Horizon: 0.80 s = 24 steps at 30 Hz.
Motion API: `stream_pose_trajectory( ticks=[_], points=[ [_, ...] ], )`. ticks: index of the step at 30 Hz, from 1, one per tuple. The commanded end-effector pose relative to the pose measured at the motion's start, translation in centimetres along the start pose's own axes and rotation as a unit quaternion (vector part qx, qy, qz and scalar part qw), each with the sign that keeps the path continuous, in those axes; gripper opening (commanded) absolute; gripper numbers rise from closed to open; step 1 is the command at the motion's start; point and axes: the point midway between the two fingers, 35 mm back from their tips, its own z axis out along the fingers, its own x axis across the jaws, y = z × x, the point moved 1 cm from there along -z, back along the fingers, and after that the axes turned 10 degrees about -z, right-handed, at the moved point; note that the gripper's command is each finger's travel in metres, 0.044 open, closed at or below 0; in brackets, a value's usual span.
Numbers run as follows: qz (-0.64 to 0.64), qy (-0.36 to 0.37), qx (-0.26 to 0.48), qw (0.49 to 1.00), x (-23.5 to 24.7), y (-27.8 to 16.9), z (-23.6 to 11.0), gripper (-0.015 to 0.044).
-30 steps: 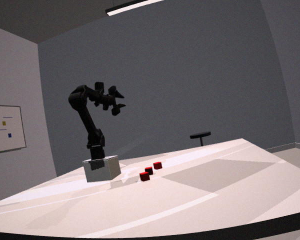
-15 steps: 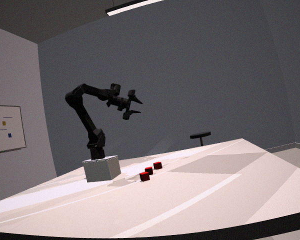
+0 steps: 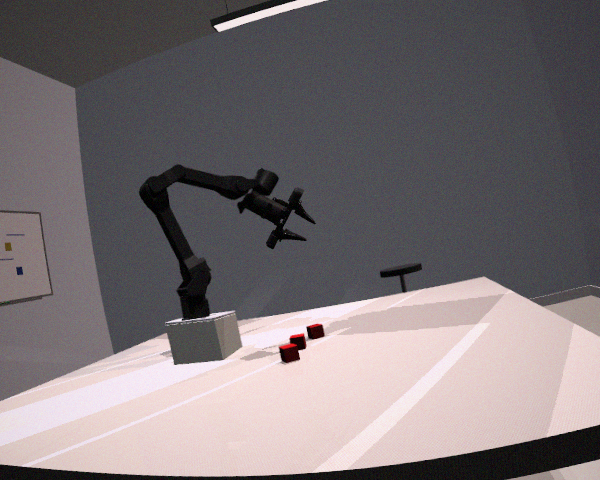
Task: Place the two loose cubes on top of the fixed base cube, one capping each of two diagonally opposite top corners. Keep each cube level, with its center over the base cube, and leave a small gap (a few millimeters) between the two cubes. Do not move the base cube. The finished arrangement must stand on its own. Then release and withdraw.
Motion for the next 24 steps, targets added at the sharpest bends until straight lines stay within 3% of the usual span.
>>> stream_pose_trajectory(
  ticks=[1,13,24],
  points=[
    [0.091,0.031,0.052,0.994,-0.1,-3.4,2.1,0.0265],
    [0.34,0.084,0.19,0.917,0.8,-13.5,5.3,0.0265],
    [0.565,0.098,0.304,0.761,3.2,-22.7,5.6,0.0265]
  ],
)
